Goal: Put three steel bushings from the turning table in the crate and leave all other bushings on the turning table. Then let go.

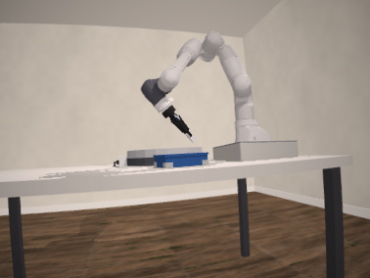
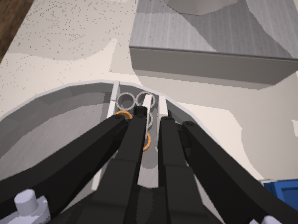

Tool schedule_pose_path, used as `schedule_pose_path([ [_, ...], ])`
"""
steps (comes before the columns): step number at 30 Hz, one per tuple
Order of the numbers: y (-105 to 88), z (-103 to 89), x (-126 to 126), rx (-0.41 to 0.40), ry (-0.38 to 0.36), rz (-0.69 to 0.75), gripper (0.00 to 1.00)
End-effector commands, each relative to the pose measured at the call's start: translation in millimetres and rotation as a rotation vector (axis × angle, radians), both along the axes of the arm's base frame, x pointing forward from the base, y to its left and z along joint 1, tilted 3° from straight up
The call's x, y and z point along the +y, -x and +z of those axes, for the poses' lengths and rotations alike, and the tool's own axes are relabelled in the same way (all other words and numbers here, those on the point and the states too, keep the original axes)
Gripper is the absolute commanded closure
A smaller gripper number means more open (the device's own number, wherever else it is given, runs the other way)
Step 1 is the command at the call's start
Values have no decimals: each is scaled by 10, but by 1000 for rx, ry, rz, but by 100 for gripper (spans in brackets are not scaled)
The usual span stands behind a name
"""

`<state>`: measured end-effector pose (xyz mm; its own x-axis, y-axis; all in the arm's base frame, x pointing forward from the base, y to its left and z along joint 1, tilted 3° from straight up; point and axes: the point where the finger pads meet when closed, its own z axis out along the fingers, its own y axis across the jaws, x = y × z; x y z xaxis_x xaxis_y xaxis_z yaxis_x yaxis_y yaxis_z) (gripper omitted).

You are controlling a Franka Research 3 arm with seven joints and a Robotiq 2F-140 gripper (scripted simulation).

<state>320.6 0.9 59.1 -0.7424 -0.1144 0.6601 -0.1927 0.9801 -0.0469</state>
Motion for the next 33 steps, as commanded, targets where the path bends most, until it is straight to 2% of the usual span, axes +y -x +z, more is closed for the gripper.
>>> schedule_pose_path([
  [1, -2, 5, -16, 0, 13, -10, 94],
  [33, -25, 6, -35, 0, 13, -10, 94],
])
